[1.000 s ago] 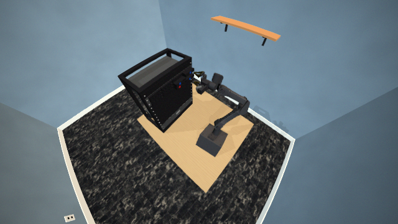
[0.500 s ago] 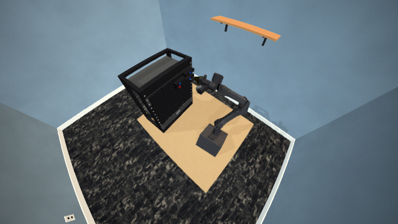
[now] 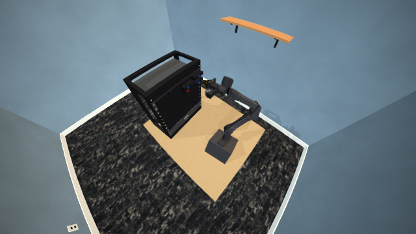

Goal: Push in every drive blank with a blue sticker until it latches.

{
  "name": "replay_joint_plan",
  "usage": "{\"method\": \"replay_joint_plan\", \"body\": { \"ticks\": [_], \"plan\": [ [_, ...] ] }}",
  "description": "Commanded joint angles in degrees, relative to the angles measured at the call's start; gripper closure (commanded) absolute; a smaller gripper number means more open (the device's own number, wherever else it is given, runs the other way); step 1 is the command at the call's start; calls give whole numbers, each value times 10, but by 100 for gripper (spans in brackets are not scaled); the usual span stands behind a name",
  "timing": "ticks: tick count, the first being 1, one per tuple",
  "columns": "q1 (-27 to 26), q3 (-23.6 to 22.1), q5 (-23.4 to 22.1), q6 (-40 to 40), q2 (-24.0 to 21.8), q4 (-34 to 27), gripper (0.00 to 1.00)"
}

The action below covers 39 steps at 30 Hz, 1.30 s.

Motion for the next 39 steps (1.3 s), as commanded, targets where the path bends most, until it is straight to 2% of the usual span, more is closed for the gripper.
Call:
{"method": "replay_joint_plan", "body": {
  "ticks": [1, 14, 19, 26, 28, 32, 36, 39],
  "plan": [
    [5, 18, -9, 9, -6, 9, 100],
    [9, 17, -7, 9, -6, 12, 100],
    [43, -22, 33, 8, -3, 27, 100],
    [150, -69, 135, 4, 20, 81, 100],
    [150, -69, 135, 4, 20, 81, 100],
    [209, -93, 194, 3, 39, 122, 100],
    [241, -105, 229, 1, 56, 154, 100],
    [248, -92, 237, -2, 59, 166, 100]
  ]
}}
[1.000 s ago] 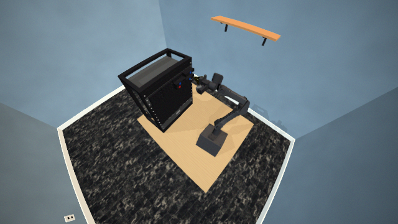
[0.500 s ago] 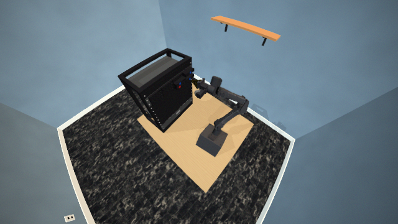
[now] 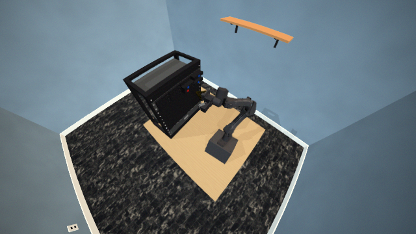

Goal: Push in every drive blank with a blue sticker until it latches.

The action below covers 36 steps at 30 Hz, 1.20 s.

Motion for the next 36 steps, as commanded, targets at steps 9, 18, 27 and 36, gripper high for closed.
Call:
{"method": "replay_joint_plan", "body": {
  "ticks": [9, 18, 27, 36],
  "plan": [
    [-47, 30, -24, 0, 35, 71, 100],
    [-102, 73, -90, 4, 91, 85, 100],
    [-103, 75, -92, 5, 87, 85, 100],
    [-103, 75, -92, 5, 87, 85, 100]
  ]
}}
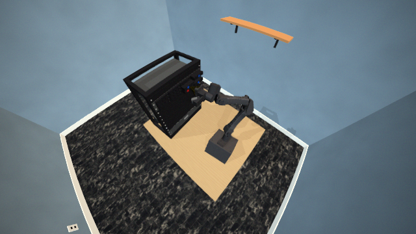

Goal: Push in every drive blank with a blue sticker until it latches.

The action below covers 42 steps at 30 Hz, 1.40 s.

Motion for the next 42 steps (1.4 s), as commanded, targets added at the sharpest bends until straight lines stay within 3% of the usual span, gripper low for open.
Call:
{"method": "replay_joint_plan", "body": {
  "ticks": [1, 32, 42],
  "plan": [
    [9, 20, -9, 9, -4, 17, 100],
    [12, 33, -7, 8, 3, 4, 100],
    [-10, 35, -21, 9, 22, 20, 100]
  ]
}}
